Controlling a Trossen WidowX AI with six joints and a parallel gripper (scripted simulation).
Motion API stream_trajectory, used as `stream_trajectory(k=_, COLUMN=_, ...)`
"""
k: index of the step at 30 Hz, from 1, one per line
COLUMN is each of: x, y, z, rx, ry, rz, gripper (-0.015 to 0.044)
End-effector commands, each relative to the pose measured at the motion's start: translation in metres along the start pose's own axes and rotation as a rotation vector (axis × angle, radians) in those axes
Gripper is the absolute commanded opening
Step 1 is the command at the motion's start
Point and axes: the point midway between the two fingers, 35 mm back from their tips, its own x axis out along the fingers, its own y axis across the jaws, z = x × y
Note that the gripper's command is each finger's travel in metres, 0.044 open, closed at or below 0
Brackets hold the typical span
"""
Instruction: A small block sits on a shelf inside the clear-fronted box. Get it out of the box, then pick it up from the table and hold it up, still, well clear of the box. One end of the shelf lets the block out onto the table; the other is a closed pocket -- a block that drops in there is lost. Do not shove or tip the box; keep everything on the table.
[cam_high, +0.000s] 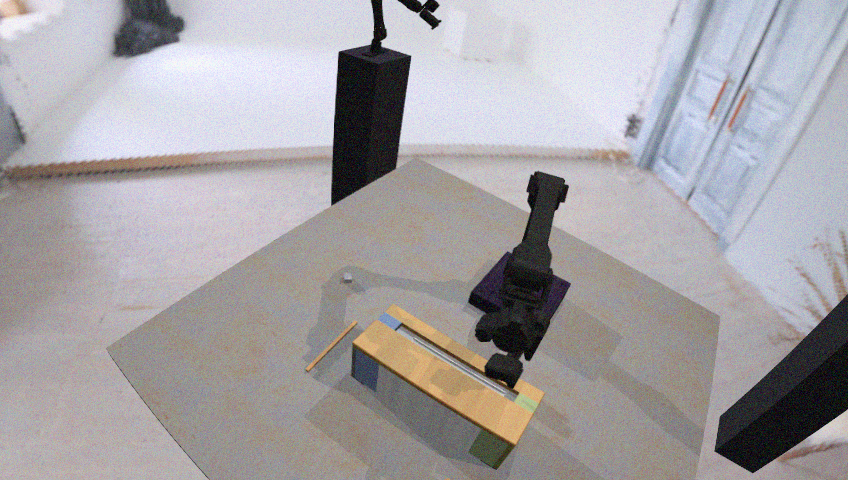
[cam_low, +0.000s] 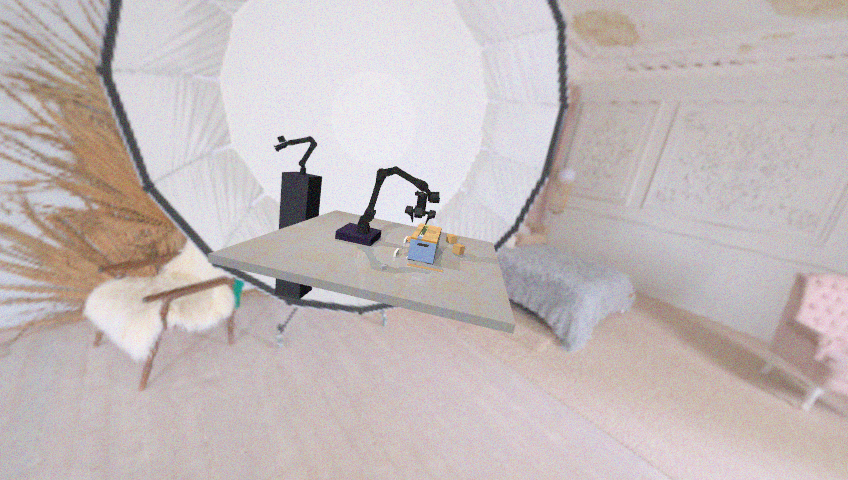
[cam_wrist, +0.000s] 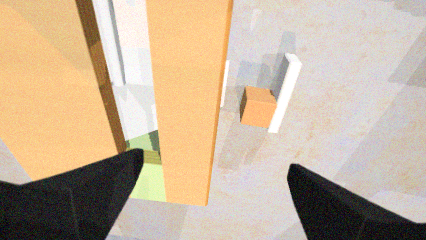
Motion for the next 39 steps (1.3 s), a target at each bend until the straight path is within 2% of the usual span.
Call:
stream_trajectory(k=1, x=-0.01, y=-0.001, z=-0.003, rx=0.0, ry=0.002, rz=0.005, gripper=0.04)
stream_trajectory(k=3, x=-0.006, y=0.0, z=-0.002, rx=-0.003, ry=0.002, rz=0.008, gripper=0.04)
stream_trajectory(k=5, x=-0.01, y=-0.003, z=-0.007, rx=-0.06, ry=0.009, rz=0.013, gripper=0.0348)
stream_trajectory(k=8, x=-0.012, y=-0.008, z=-0.014, rx=-0.329, ry=-0.009, rz=0.028, gripper=0.0285)
stream_trajectory(k=17, x=-0.006, y=-0.016, z=-0.023, rx=-1.315, ry=-0.144, rz=0.005, gripper=0.0285)
stream_trajectory(k=25, x=-0.003, y=-0.023, z=-0.031, rx=-2.188, ry=-0.267, rz=-0.114, gripper=0.0285)
stream_trajectory(k=39, x=-0.001, y=-0.031, z=-0.041, rx=-3.146, ry=-0.382, rz=-0.416, gripper=0.0285)
